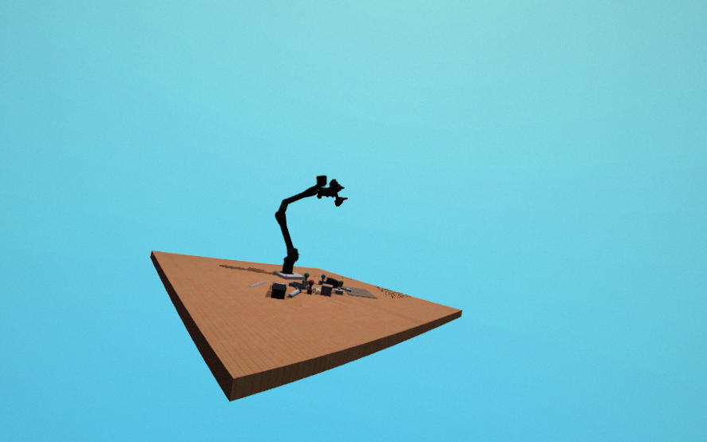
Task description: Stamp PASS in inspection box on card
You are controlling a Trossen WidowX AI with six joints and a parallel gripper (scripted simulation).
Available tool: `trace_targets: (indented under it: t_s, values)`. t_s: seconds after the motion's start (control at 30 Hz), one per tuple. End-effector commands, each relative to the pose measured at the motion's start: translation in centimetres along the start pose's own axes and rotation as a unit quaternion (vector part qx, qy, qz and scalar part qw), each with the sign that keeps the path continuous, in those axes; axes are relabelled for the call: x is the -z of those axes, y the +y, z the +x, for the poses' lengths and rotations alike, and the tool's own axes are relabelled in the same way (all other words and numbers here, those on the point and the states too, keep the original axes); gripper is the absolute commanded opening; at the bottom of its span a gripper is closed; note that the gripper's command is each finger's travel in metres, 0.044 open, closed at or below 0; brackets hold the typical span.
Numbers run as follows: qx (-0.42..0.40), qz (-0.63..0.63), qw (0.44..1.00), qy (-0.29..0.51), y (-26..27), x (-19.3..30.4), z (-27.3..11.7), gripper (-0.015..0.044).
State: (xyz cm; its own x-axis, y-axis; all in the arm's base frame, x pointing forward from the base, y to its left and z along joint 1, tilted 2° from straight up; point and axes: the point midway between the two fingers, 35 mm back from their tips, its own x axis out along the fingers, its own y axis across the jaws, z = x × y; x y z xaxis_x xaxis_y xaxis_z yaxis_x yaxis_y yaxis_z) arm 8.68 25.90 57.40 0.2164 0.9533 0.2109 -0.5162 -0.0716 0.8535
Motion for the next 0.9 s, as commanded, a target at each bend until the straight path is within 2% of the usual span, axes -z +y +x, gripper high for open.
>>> trace_targets:
  t_s: [0.0, 0.2, 0.33, 0.5, 0.67, 0.87]
  values:
    - [0.004, -0.002, 1.0, -0.001, -0.3, 0.0, 0.1, 0.0374]
    - [0.15, -0.059, 0.987, -0.021, -9.4, -1.6, 0.9, 0.0228]
    - [0.258, -0.09, 0.962, -0.024, -16.1, -3.0, -0.2, 0.0228]
    - [0.386, -0.112, 0.915, -0.012, -24.0, -4.3, -3.3, 0.0228]
    - [0.503, -0.113, 0.857, 0.017, -30.9, -5.0, -8.1, 0.0228]
    - [0.622, -0.084, 0.775, 0.076, -37.5, -4.3, -15.7, 0.0228]
